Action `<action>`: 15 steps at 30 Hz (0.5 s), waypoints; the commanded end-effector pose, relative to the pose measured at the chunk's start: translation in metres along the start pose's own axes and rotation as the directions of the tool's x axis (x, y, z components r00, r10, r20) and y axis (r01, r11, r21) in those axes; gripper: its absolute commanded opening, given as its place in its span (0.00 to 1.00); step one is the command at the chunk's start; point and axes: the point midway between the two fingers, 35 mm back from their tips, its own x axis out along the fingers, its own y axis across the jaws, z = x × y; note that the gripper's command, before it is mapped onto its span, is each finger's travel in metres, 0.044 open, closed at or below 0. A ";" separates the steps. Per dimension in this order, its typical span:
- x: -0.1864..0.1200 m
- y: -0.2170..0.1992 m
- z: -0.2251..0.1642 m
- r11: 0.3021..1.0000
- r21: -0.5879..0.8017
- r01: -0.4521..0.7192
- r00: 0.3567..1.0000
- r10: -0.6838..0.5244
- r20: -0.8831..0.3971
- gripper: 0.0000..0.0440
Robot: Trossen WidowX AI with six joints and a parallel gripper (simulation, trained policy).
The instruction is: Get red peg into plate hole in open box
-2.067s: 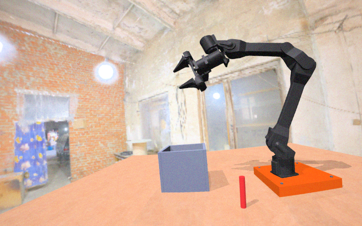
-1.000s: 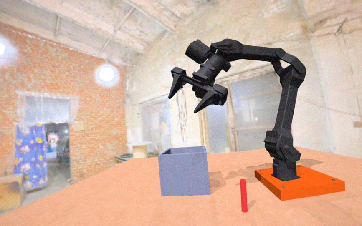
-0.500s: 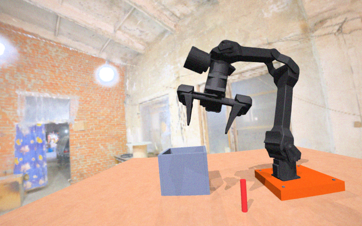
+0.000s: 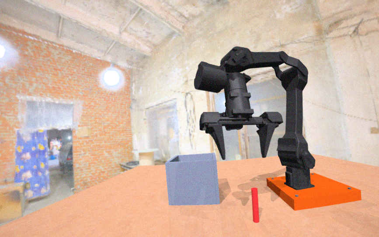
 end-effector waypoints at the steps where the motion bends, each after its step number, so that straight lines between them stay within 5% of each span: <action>1: 0.009 -0.008 0.002 0.999 -0.025 0.045 0.999 -0.045 0.023 1.00; 15: 0.052 -0.032 0.017 0.982 -0.076 0.174 0.983 -0.168 0.079 1.00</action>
